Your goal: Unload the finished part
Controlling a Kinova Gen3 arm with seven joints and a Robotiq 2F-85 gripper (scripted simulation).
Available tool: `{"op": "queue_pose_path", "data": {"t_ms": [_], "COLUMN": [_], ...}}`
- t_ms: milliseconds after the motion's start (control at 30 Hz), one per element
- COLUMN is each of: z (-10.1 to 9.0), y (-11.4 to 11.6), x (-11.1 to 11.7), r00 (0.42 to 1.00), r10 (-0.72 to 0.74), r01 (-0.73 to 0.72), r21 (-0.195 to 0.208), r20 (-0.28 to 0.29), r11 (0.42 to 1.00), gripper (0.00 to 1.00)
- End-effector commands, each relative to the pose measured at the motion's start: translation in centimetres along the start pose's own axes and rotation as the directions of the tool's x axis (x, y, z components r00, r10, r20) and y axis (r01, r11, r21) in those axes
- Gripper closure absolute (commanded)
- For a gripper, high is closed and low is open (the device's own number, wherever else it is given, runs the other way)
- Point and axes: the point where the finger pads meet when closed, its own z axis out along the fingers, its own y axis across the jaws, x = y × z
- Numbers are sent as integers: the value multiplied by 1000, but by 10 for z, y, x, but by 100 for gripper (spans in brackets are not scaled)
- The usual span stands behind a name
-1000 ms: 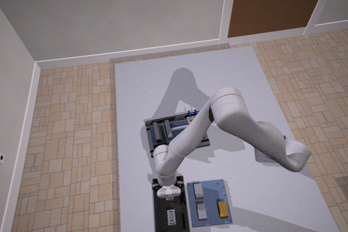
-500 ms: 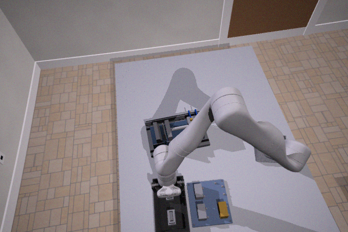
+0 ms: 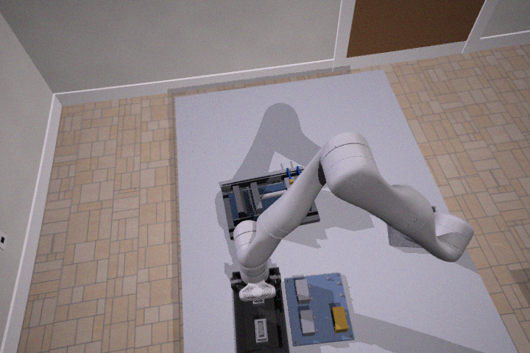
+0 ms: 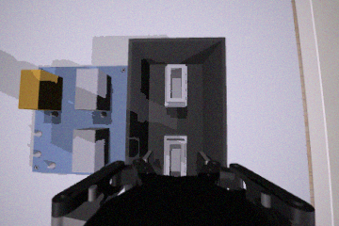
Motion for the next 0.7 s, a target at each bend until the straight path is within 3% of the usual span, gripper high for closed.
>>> {"op": "queue_pose_path", "data": {"t_ms": [0,300,667], "z": [-2,-19,-79], "y": [1,1,1], "x": [0,0,0], "r00": [1000,1000,1000], "r10": [0,0,0], "r01": [0,0,0], "r21": [-2,-2,-2], "r20": [1,1,1], "r11": [1000,1000,1000], "gripper": [33,33,33]}}
